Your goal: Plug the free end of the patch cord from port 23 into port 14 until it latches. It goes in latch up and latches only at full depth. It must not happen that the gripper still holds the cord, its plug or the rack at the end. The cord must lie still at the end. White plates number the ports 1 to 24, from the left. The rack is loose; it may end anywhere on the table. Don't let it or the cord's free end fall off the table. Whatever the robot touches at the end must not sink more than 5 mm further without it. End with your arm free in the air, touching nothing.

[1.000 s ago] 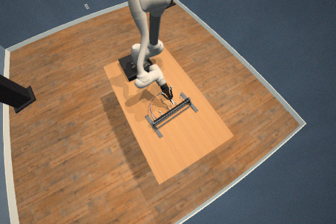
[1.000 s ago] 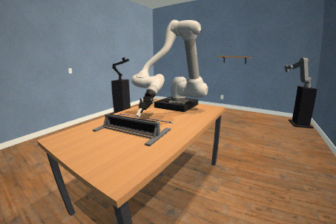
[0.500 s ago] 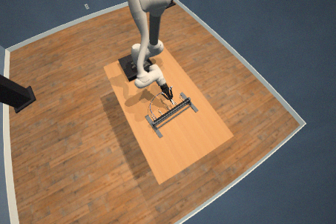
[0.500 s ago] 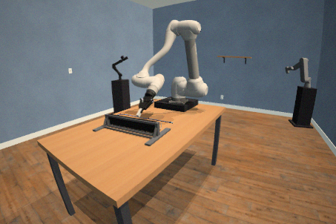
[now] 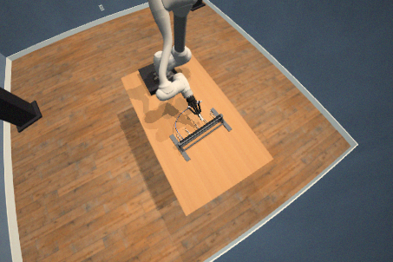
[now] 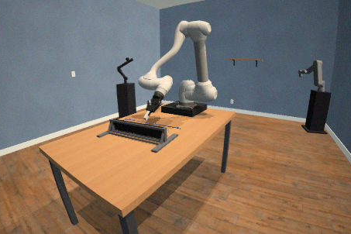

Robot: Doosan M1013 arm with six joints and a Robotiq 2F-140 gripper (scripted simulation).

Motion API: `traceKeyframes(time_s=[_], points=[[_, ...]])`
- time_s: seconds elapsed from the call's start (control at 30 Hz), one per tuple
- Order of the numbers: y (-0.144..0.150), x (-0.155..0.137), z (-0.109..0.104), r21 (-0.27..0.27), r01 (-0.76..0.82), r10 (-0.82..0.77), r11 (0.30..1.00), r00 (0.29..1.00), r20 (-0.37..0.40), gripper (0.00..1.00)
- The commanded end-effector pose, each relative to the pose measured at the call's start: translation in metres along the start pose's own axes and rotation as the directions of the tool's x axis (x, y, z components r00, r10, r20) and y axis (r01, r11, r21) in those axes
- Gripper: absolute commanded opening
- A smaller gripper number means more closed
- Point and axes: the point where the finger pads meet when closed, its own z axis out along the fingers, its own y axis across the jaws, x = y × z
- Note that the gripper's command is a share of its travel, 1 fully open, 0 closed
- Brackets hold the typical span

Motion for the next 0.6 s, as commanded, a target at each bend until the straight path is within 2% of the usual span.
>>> traceKeyframes(time_s=[0.0,0.23,0.3,0.43,0.57], points=[[0.000,0.000,-0.027,0.000,0.000,0.000,1.000,1.000,0.000,0.00],[0.000,0.000,-0.085,0.000,0.000,0.000,1.000,1.000,0.000,0.00],[0.000,0.000,-0.085,0.000,0.000,0.000,1.000,1.000,0.000,0.00],[0.000,0.000,-0.108,0.000,0.000,0.000,1.000,1.000,0.000,0.00],[0.000,0.000,-0.118,0.000,0.000,0.000,1.000,1.000,0.000,0.00]])
